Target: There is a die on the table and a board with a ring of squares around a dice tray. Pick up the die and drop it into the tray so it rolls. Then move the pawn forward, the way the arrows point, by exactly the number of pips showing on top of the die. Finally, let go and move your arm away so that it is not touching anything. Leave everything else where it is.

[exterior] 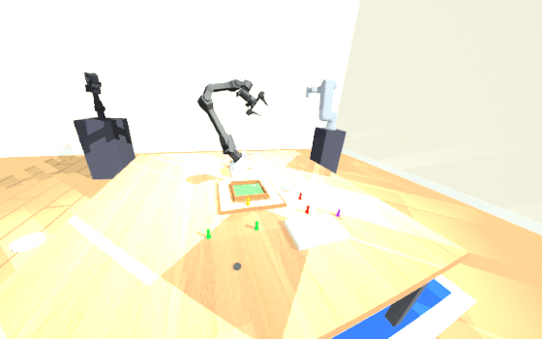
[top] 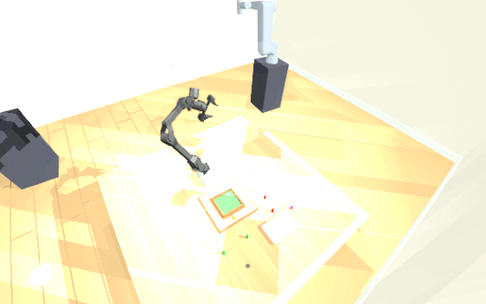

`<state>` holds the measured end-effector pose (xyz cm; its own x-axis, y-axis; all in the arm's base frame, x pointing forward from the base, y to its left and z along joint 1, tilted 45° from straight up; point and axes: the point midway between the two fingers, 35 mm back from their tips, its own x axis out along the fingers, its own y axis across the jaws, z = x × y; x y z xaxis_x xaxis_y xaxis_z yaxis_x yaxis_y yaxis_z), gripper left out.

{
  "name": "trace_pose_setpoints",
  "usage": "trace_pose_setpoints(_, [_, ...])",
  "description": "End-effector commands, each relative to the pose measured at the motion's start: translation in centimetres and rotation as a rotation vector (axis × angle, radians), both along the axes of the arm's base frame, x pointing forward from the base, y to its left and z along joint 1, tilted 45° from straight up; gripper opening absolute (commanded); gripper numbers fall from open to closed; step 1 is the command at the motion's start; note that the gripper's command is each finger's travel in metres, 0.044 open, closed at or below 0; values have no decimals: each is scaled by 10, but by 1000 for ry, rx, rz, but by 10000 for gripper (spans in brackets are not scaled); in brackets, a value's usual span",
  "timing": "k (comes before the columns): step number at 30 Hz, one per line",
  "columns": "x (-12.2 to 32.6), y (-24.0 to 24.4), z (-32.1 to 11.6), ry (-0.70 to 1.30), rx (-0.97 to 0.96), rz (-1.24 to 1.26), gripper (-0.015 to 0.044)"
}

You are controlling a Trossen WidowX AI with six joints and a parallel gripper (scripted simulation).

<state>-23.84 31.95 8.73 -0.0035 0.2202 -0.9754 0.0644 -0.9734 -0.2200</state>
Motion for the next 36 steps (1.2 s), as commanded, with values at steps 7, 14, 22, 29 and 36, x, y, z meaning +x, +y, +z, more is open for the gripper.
trace_pose_setpoints(7, [60,36,-30,-49,-27,-300,275])
trace_pose_setpoints(14, [162,63,-69,-132,-59,-720,275])
trace_pose_setpoints(22, [274,55,-114,-225,-103,-1186,275])
trace_pose_setpoints(29, [357,21,-157,-303,-152,-1593,275])
trace_pose_setpoints(36, [439,-39,-190,-455,-182,-2059,275])
